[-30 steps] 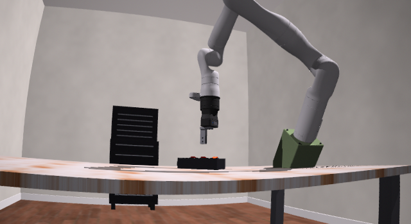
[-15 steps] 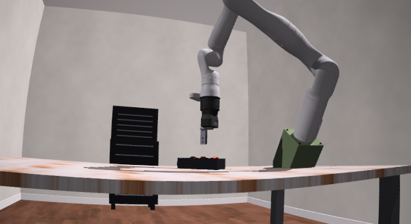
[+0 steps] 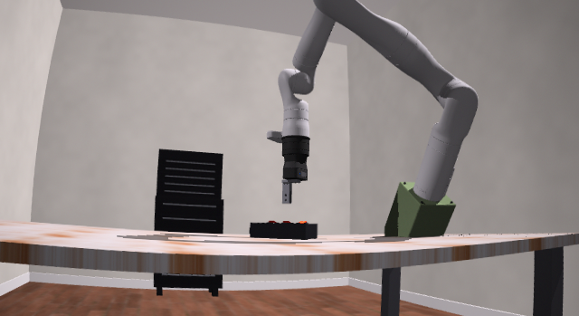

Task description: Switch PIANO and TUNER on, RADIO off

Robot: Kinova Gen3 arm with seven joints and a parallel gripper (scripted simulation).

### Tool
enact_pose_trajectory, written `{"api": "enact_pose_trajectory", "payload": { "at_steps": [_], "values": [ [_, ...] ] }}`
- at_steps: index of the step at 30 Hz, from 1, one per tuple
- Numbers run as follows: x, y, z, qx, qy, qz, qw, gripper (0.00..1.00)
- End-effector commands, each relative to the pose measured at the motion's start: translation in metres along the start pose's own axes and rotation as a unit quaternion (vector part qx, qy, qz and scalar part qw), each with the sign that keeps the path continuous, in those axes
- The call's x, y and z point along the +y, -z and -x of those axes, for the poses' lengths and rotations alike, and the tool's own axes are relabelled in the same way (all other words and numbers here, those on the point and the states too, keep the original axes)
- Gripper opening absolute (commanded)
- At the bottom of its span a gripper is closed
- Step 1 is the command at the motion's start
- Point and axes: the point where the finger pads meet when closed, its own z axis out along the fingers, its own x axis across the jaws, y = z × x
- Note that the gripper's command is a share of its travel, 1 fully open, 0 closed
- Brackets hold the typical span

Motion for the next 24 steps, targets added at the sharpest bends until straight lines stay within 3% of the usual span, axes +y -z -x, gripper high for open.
{"api": "enact_pose_trajectory", "payload": {
  "at_steps": [1, 24],
  "values": [
    [-0.001, 0.001, 0.000, 0.000, 0.000, -0.001, 1.000, 0.00],
    [-0.001, -0.010, 0.000, 0.000, 0.000, -0.001, 1.000, 0.00]
  ]
}}
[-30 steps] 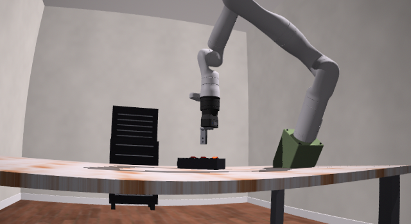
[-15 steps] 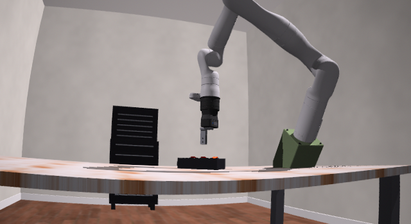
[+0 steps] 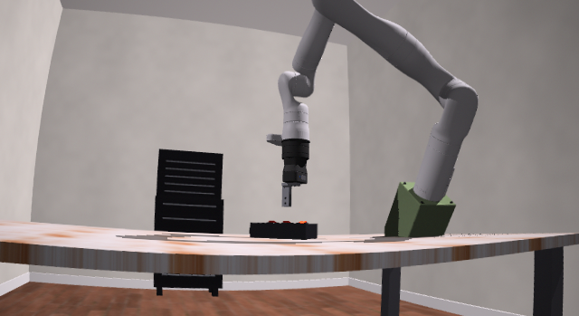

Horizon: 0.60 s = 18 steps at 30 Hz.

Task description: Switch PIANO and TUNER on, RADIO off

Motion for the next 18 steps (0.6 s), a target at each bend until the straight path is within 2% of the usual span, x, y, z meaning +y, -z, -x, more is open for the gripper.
{"api": "enact_pose_trajectory", "payload": {
  "at_steps": [1, 18],
  "values": [
    [0.000, -0.002, -0.001, 0.000, 0.000, 0.000, 1.000, 0.00],
    [0.000, -0.022, -0.001, 0.000, 0.000, 0.000, 1.000, 0.00]
  ]
}}
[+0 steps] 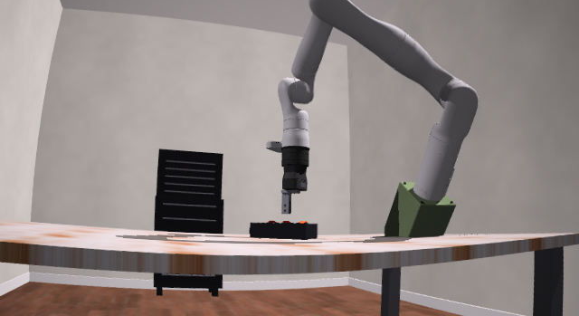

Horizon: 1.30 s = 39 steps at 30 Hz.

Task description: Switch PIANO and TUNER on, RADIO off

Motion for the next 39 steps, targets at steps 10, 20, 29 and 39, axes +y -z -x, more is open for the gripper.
{"api": "enact_pose_trajectory", "payload": {
  "at_steps": [10, 20, 29, 39],
  "values": [
    [0.000, -0.011, -0.001, 0.000, -0.001, 0.001, 1.000, 0.00],
    [0.000, -0.014, -0.001, 0.000, -0.001, 0.001, 1.000, 0.00],
    [0.000, -0.014, -0.001, 0.000, -0.001, 0.001, 1.000, 0.00],
    [0.000, -0.014, -0.001, 0.000, -0.001, 0.001, 1.000, 0.00]
  ]
}}
